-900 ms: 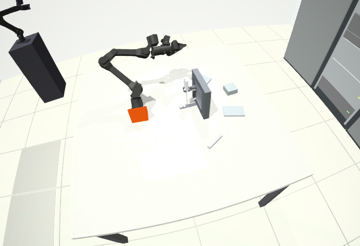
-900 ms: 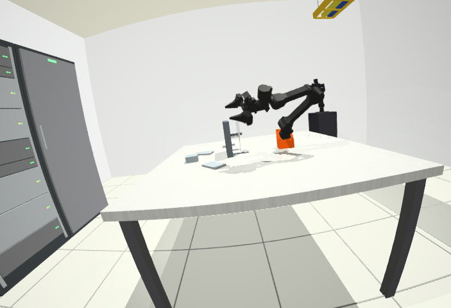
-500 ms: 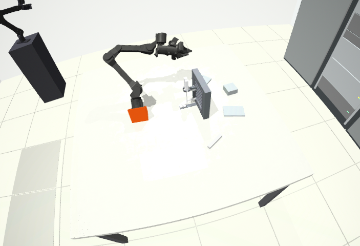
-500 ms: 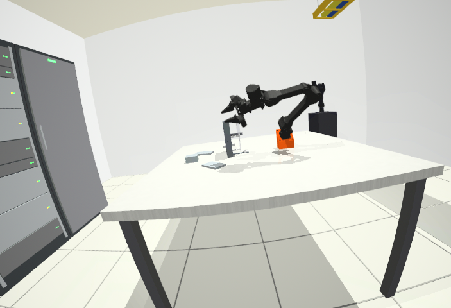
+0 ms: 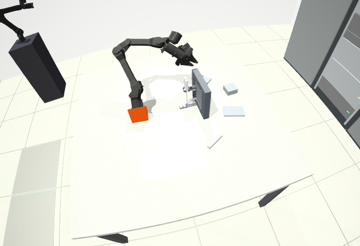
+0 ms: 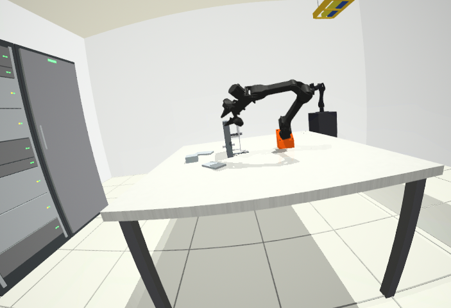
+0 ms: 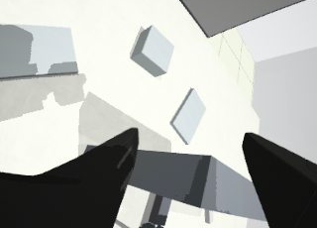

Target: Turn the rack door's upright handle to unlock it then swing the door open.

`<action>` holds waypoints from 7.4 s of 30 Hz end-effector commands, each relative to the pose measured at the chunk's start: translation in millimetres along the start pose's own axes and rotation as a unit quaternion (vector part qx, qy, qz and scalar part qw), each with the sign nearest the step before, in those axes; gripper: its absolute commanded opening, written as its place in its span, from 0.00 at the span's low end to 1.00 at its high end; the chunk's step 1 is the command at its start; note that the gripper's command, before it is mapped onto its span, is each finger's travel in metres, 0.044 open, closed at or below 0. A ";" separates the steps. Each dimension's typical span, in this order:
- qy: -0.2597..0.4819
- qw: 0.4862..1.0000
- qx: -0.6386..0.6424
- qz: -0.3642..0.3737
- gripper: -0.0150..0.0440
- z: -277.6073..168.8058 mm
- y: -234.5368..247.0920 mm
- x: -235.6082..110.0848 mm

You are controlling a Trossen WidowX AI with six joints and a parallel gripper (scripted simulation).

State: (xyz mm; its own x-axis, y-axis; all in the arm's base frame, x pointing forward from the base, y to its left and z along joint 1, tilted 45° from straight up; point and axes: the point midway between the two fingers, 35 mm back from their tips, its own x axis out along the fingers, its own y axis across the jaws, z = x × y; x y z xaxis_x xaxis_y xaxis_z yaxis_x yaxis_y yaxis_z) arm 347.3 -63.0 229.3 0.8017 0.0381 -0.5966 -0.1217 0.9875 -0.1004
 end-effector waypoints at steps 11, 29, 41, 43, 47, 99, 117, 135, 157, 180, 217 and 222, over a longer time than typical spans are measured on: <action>0.155 0.983 0.036 0.090 0.75 -54.2 -29.4 10.1; 0.252 0.924 0.162 0.239 0.75 -101.3 -58.0 -11.1; 0.255 0.895 0.218 0.294 0.75 -108.2 -66.2 -21.4; 0.259 0.893 0.220 0.296 0.75 -109.2 -64.2 -19.1; 0.265 0.888 0.225 0.300 0.75 -111.2 -60.0 -14.6; 0.331 0.845 0.260 0.332 0.35 -131.7 -19.6 20.5; 0.255 0.880 0.079 0.393 0.29 -131.7 -19.6 20.5; 0.061 0.829 -0.306 0.464 0.29 -131.7 -19.6 20.6; -0.082 0.697 -0.543 0.461 0.29 -131.7 -19.6 20.6; -0.082 0.697 -0.543 0.461 0.74 -131.7 -19.6 20.6; 0.294 0.867 0.169 0.365 0.75 -131.7 -19.6 20.5; 0.337 0.840 0.275 0.325 0.75 -131.7 -19.6 20.5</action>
State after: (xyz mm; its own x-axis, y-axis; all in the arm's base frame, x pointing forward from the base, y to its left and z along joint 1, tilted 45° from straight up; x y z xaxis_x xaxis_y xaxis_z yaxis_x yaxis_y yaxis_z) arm 288.4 -101.7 114.0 0.1317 0.6836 -0.7178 -0.0817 0.7292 0.6795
